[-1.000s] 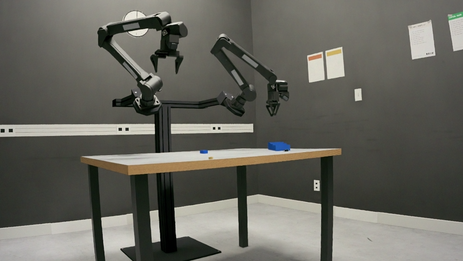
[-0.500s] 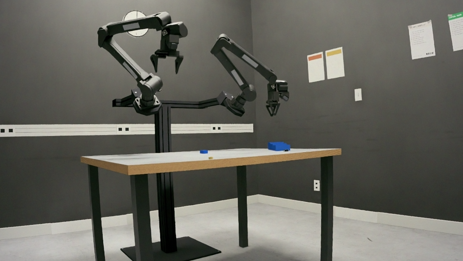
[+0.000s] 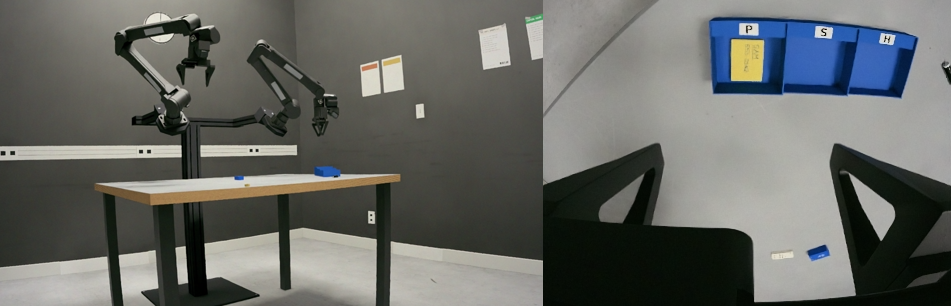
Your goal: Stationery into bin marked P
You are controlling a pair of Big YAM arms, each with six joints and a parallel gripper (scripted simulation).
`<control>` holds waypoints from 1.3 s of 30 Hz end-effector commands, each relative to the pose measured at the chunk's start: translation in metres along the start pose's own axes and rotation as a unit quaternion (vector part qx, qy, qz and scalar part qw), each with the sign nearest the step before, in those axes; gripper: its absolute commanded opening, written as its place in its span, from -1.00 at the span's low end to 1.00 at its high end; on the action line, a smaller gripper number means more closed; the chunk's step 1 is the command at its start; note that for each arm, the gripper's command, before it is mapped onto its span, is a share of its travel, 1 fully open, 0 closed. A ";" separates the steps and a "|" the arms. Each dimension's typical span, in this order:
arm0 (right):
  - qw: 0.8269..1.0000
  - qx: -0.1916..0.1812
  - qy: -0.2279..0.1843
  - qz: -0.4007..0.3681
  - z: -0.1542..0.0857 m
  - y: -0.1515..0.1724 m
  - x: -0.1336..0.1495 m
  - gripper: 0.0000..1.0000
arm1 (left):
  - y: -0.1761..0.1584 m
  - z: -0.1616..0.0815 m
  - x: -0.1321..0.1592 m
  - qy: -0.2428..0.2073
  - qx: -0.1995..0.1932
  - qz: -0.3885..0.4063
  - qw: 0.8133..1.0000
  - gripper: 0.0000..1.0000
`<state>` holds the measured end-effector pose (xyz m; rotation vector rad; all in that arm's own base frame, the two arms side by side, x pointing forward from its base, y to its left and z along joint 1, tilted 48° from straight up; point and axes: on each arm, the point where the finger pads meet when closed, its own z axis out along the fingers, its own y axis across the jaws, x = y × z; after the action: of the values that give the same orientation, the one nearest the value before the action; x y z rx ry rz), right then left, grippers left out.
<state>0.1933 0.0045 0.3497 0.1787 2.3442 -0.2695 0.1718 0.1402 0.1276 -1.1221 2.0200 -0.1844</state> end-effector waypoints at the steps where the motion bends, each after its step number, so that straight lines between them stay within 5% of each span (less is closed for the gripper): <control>1: 1.000 -0.007 -0.016 0.013 -0.014 -0.006 -0.012 1.00 | -0.006 -0.005 -0.009 -0.007 0.002 0.009 1.000 1.00; 39: 1.000 -0.007 -0.016 0.013 -0.014 -0.006 -0.012 1.00 | -0.007 -0.005 -0.011 -0.007 0.002 0.009 1.000 1.00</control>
<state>0.1933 0.0045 0.3497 0.1787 2.3442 -0.2695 0.1728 0.1398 0.1288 -1.1187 2.0223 -0.1834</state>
